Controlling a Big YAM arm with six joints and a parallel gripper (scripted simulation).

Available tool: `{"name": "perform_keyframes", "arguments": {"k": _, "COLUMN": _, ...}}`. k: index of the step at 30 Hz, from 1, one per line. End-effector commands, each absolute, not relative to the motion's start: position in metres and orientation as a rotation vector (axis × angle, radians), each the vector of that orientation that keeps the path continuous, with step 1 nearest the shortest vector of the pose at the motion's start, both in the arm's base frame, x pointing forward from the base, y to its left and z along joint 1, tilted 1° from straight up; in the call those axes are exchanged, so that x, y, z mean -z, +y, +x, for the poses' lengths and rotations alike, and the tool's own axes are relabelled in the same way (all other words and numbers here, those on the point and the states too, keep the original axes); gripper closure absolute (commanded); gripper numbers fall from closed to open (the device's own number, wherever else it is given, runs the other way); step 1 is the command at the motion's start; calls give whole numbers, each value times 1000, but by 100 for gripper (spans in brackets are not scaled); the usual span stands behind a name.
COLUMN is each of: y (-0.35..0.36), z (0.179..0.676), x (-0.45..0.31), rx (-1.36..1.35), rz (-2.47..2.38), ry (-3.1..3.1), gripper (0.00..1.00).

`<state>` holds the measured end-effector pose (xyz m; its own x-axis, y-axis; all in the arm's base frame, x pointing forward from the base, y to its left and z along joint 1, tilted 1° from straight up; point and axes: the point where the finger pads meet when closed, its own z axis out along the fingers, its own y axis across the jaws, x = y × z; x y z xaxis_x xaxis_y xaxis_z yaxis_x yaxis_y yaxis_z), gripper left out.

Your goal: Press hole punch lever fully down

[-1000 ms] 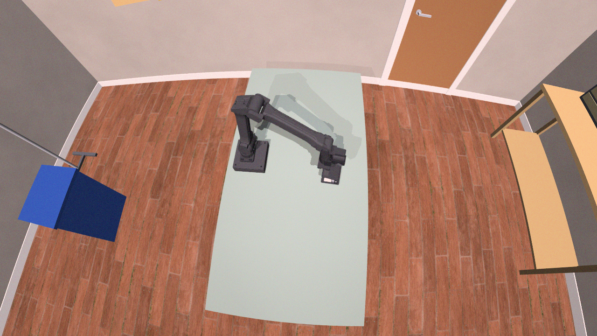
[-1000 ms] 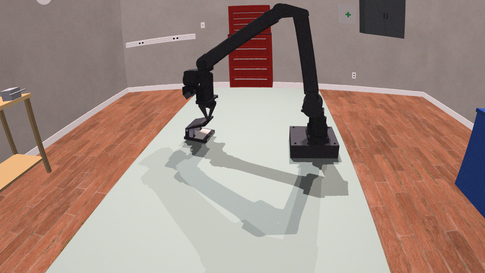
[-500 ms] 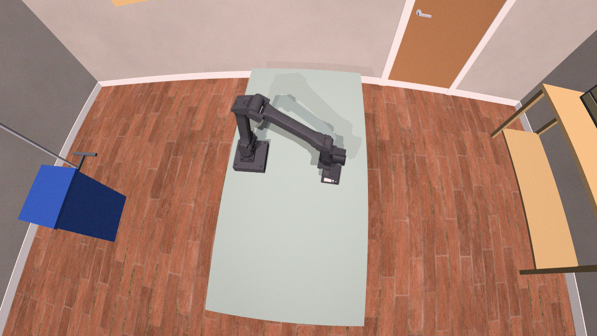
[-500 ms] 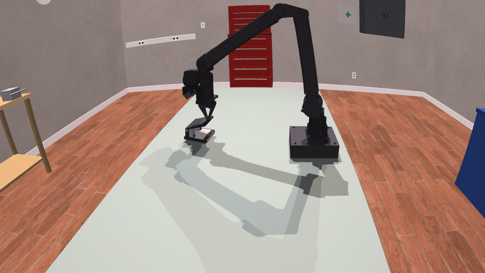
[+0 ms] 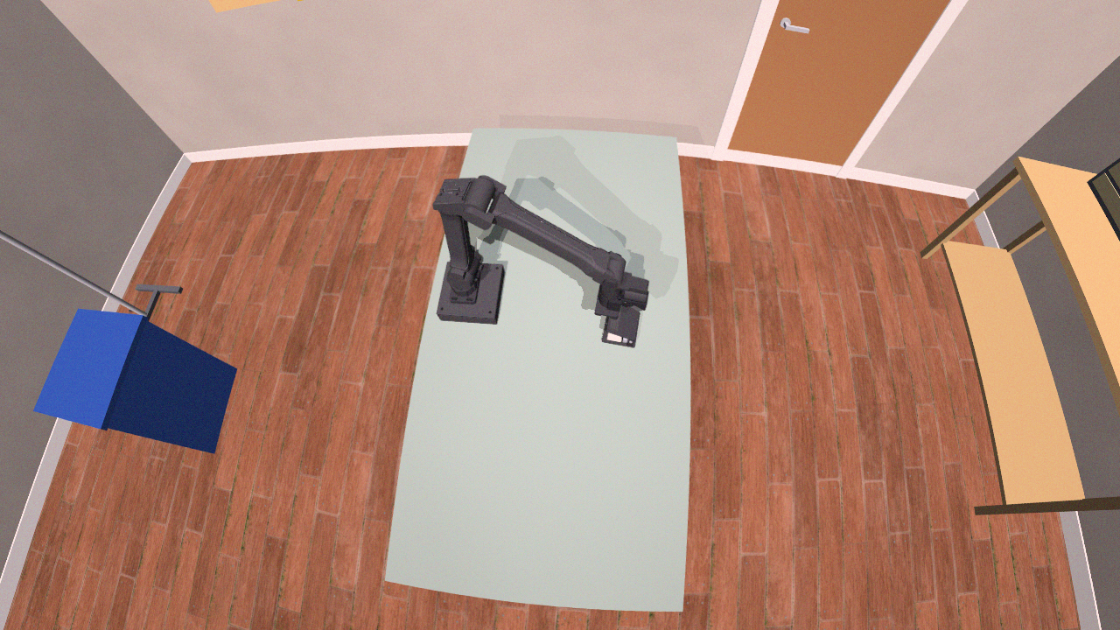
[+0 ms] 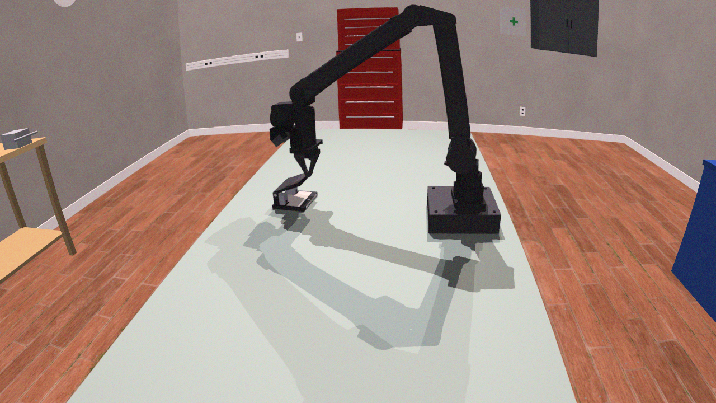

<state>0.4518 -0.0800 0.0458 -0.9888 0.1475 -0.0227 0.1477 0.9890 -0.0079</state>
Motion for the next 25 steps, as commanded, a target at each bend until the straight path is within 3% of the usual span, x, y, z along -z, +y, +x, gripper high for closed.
{"name": "perform_keyframes", "arguments": {"k": 1, "y": -76, "z": 462, "x": -65, "rx": 17, "rz": 226, "ry": 3092, "gripper": 100}}
{"name": "perform_keyframes", "arguments": {"k": 25, "y": -79, "z": 468, "x": -133, "rx": 22, "rz": 232, "ry": 3058, "gripper": 100}}
